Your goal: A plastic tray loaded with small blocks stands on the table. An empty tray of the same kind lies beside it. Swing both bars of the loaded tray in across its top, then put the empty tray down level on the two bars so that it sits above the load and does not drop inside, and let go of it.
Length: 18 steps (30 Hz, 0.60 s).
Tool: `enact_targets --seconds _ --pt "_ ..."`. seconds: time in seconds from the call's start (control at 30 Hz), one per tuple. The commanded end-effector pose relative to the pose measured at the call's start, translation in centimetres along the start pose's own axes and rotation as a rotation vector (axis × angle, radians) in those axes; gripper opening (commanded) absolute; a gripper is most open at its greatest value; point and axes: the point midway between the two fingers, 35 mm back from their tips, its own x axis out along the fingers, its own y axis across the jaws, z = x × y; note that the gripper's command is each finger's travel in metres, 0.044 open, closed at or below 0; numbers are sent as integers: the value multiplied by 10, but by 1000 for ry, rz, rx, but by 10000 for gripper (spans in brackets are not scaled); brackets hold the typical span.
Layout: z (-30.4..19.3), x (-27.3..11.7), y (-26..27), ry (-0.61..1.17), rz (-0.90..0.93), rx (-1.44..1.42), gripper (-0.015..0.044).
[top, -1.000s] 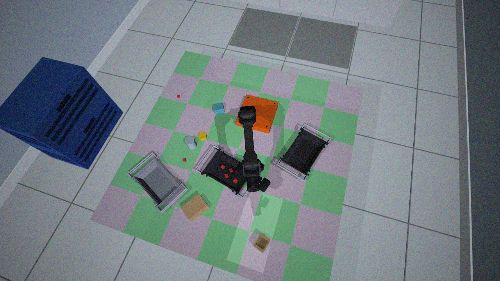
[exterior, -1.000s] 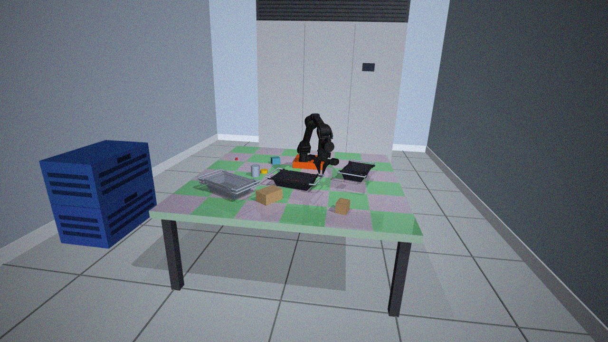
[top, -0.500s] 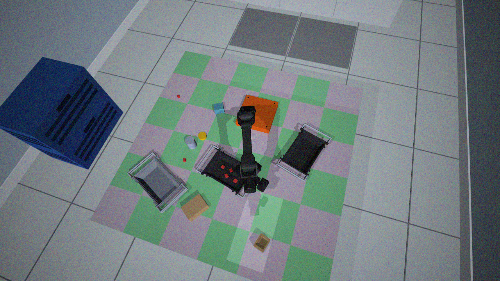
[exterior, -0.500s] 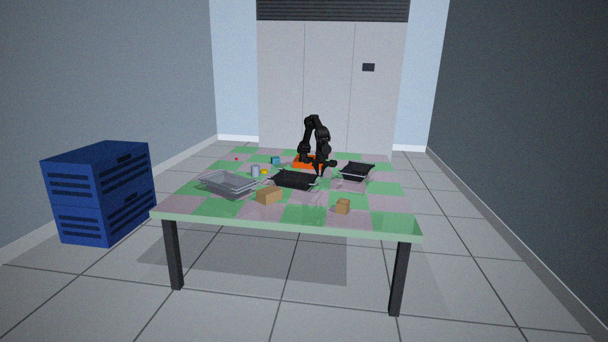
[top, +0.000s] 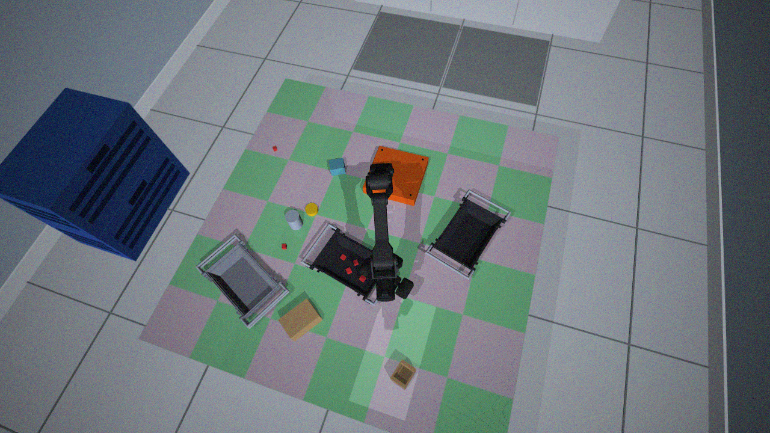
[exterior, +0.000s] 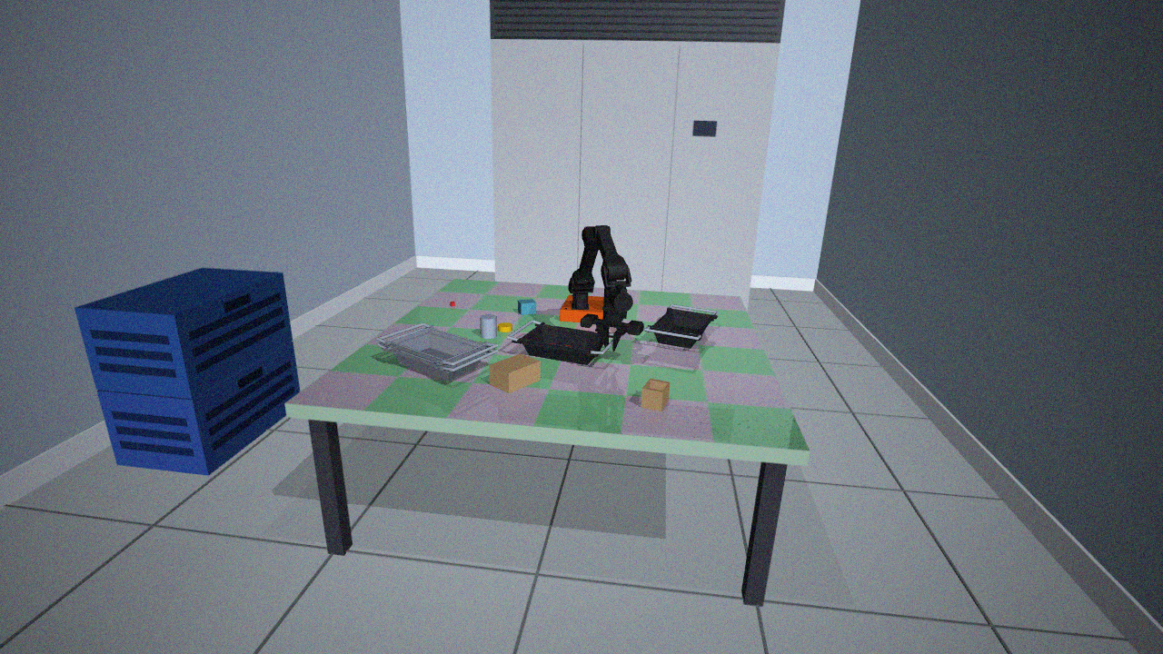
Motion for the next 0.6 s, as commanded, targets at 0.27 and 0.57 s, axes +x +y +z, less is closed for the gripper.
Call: enact_targets --seconds 0.27,0.57 --pt "0 -31 27 -2 -2 -4 87" --pt "0 -26 60 -2 0 -4 87"
